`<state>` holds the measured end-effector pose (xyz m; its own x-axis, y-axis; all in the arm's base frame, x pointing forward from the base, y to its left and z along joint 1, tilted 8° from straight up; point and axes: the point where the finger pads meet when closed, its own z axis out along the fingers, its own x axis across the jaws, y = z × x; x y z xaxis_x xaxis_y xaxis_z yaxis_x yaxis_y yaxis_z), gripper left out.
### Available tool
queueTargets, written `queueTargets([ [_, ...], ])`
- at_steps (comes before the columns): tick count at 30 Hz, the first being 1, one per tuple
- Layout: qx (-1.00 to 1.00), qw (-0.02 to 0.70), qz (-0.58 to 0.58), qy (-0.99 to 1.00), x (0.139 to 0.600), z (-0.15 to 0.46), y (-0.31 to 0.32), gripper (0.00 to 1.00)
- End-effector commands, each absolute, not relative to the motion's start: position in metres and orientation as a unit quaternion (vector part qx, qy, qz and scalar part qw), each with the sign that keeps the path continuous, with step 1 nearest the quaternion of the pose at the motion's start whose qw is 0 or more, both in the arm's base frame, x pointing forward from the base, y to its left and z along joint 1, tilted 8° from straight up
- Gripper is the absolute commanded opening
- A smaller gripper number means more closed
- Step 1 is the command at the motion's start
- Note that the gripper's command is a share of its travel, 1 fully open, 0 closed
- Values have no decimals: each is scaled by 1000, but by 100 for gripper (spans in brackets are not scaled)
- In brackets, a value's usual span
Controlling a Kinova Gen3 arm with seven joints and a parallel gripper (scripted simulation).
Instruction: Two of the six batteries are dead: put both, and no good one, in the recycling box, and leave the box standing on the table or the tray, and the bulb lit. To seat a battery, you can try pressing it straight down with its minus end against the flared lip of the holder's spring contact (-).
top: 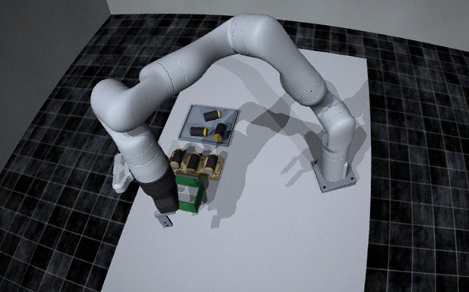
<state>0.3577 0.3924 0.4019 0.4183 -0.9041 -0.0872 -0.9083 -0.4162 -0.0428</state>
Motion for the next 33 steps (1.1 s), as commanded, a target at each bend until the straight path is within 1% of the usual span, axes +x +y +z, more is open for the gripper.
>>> queueTargets([
  [1, -841, 43, 25, 539, 358, 403, 393, 100],
  [22, -839, 43, 25, 543, 359, 402, 392, 100],
  [33, -786, 43, 23, 617, 385, 381, 370, 100],
])
